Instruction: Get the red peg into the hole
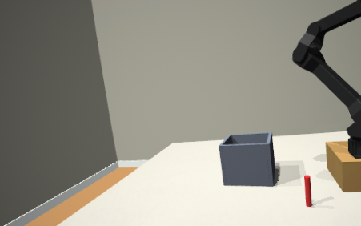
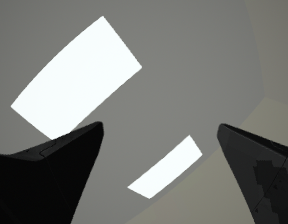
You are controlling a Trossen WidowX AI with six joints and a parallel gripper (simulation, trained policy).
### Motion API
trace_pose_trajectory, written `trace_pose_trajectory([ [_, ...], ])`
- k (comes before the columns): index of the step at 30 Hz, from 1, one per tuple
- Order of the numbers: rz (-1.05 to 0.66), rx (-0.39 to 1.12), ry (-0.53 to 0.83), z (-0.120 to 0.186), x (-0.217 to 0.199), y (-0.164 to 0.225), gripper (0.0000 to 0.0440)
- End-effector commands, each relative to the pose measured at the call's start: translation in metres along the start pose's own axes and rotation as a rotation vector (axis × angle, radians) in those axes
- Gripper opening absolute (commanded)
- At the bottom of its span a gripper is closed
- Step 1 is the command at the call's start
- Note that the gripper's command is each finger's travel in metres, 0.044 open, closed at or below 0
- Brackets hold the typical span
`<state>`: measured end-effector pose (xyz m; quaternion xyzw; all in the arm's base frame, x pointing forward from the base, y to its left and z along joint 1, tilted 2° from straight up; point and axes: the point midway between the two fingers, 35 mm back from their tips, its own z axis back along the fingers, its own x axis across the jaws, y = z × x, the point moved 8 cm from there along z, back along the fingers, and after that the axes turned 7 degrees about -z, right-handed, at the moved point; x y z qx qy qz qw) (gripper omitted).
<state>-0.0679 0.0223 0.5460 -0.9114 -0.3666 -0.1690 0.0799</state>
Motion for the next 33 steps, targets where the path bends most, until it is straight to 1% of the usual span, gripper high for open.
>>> trace_pose_trajectory([
  [1,0.003,-0.025,0.001,0.0,0.0,-0.003,0.042],
  [2,0.008,-0.052,0.003,0.0,0.001,-0.006,0.0437],
  [3,0.018,-0.082,0.006,0.0,0.002,-0.009,0.044],
  [10,0.118,-0.305,-0.001,0.002,0.014,-0.032,0.044],
  [17,0.231,-0.522,-0.032,0.01,0.03,-0.053,0.044],
  [25,0.363,-0.763,-0.086,0.028,0.051,-0.074,0.044],
  [33,0.492,-1.004,-0.151,0.052,0.075,-0.089,0.044],
])
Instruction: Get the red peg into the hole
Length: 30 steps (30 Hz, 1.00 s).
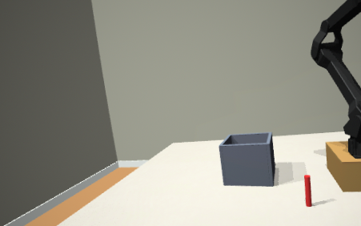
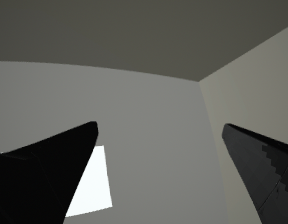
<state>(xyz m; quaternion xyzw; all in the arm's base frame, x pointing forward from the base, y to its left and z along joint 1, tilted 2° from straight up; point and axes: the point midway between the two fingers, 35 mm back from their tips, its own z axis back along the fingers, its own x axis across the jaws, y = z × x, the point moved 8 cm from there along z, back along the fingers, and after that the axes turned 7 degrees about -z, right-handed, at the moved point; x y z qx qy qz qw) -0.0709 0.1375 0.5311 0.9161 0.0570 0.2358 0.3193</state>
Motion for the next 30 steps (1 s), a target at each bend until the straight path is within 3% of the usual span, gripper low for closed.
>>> trace_pose_trajectory([
  [1,0.057,-0.116,-0.034,-0.001,0.008,-0.016,0.044],
  [16,0.236,-0.595,-0.145,0.014,0.042,-0.084,0.044],
  [30,0.336,-1.068,-0.201,0.056,0.077,-0.142,0.044],
])
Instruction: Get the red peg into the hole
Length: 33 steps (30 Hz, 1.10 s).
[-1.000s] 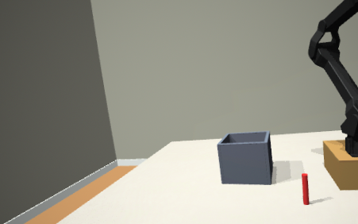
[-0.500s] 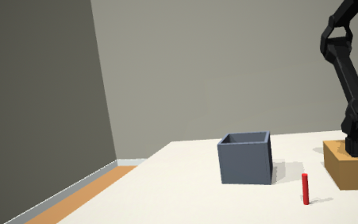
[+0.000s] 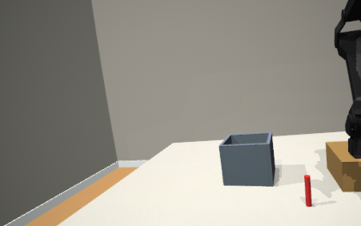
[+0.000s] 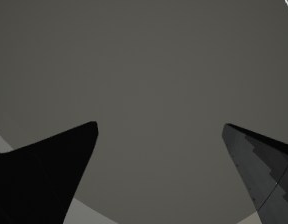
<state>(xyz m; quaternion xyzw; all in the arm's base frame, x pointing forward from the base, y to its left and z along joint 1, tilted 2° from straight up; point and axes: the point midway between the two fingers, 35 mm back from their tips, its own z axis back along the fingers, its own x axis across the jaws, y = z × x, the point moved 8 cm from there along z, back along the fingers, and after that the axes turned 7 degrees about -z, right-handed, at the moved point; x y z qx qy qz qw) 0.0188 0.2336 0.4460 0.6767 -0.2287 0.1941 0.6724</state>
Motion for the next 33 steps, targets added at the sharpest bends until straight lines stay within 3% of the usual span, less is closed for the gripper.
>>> trace_pose_trajectory([
  [1,0.033,-0.126,-0.001,-0.006,0.004,-0.02,0.044],
  [16,0.089,-0.632,0.092,-0.01,0.013,-0.113,0.044],
  [33,-0.002,-1.133,0.36,0.028,0.01,-0.209,0.044],
])
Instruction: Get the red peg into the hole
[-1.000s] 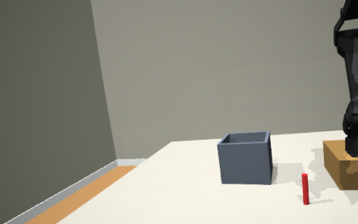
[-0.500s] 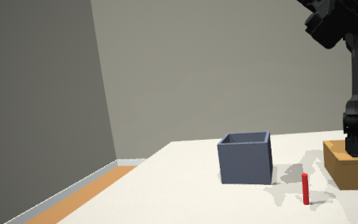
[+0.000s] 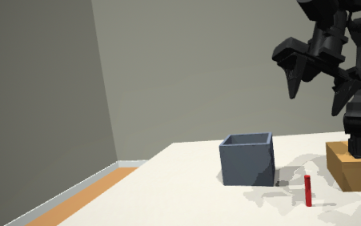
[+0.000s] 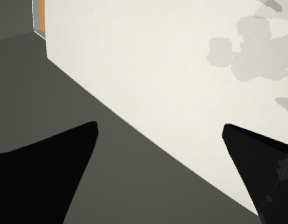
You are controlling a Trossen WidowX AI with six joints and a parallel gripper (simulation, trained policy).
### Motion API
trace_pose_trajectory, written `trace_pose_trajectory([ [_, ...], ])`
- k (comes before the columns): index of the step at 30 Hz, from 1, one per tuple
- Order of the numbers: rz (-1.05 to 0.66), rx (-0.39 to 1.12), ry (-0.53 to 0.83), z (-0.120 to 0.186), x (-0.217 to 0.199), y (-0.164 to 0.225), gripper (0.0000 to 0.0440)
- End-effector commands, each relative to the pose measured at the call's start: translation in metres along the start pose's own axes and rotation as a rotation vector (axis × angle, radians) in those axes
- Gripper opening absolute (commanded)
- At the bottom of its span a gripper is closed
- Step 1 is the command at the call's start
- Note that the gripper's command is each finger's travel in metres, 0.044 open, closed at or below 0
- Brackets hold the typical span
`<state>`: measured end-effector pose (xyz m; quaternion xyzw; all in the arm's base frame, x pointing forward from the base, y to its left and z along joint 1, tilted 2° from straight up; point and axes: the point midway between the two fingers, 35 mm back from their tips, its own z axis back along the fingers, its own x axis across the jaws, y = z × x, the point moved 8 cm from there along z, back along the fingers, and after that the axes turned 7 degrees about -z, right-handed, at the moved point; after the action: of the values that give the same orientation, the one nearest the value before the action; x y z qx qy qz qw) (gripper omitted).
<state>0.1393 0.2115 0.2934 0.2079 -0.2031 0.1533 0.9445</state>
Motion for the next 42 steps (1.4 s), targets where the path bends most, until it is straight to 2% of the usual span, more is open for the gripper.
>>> trace_pose_trajectory([
  [1,-0.001,-0.093,0.084,-0.012,-0.004,-0.018,0.044],
  [11,-0.027,-0.251,0.277,-0.032,-0.015,-0.056,0.044],
  [23,-0.062,-0.348,0.444,-0.058,-0.031,-0.086,0.044],
  [42,-0.055,-0.46,0.568,-0.11,-0.062,-0.122,0.044],
])
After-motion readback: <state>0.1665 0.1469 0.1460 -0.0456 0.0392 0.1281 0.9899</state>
